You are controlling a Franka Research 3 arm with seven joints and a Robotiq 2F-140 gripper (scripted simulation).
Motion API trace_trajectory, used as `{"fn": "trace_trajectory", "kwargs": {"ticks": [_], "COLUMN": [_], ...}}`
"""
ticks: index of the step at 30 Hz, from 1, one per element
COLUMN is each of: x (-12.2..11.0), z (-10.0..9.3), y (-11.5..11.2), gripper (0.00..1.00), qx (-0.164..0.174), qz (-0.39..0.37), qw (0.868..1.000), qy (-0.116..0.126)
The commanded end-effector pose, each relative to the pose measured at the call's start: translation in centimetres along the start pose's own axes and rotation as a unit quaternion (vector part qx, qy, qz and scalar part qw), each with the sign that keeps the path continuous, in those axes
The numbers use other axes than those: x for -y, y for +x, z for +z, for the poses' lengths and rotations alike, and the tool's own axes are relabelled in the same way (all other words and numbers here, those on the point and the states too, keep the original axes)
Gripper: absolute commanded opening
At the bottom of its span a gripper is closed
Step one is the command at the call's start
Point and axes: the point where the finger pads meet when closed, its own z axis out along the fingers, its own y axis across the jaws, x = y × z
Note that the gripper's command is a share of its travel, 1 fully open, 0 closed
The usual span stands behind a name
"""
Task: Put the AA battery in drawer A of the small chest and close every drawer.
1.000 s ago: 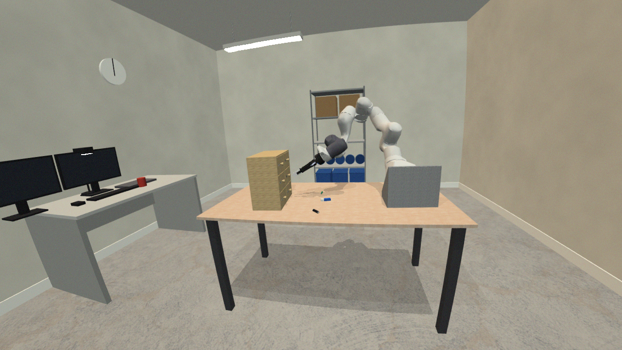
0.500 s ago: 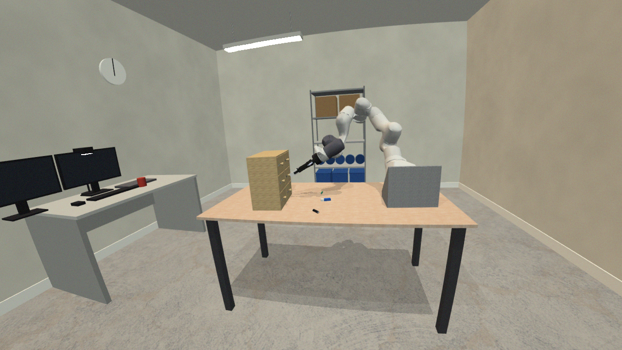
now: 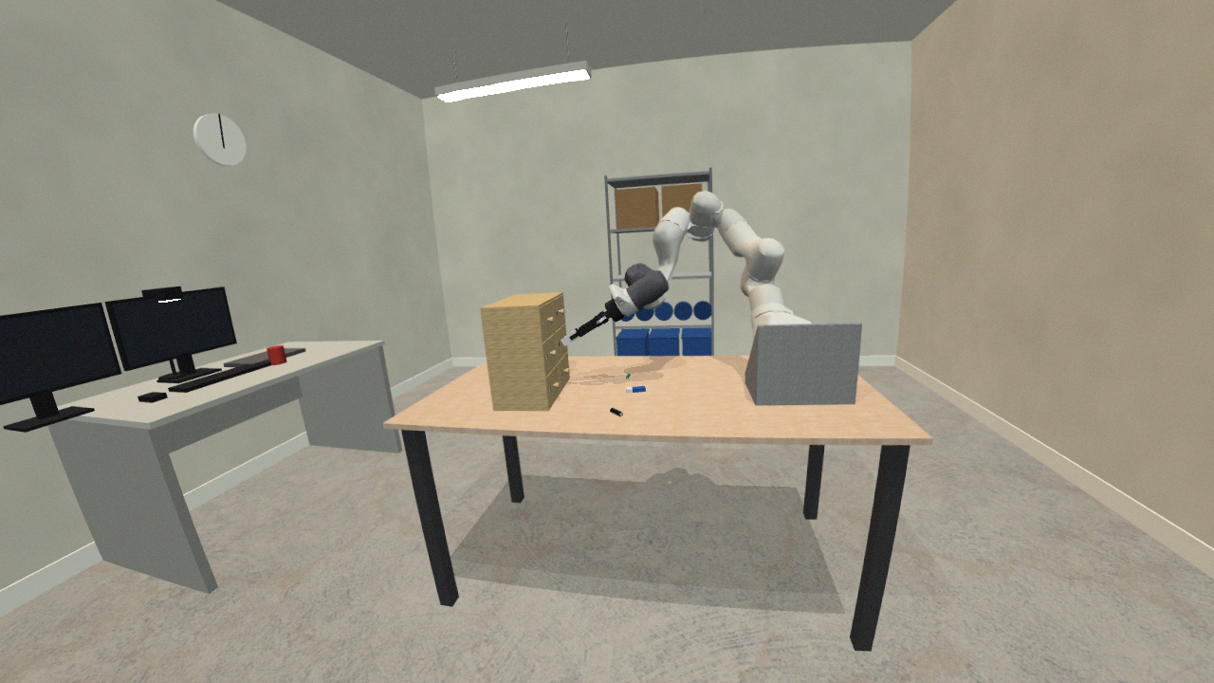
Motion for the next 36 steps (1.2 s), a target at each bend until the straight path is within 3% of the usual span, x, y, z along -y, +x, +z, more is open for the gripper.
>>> {"fn": "trace_trajectory", "kwargs": {"ticks": [1, 21, 22, 36], "x": [-0.14, -0.14, -0.14, -0.14], "z": [0.15, 0.15, 0.15, 0.15], "y": [-0.21, -0.21, -0.21, -0.21], "gripper": [0.20, 0.20, 0.08, 0.08], "qx": [0.003, 0.003, 0.003, 0.003], "qz": [-0.003, -0.003, -0.003, -0.003], "qw": [1.000, 1.000, 1.000, 1.000], "qy": [0.000, 0.000, 0.000, 0.000]}}
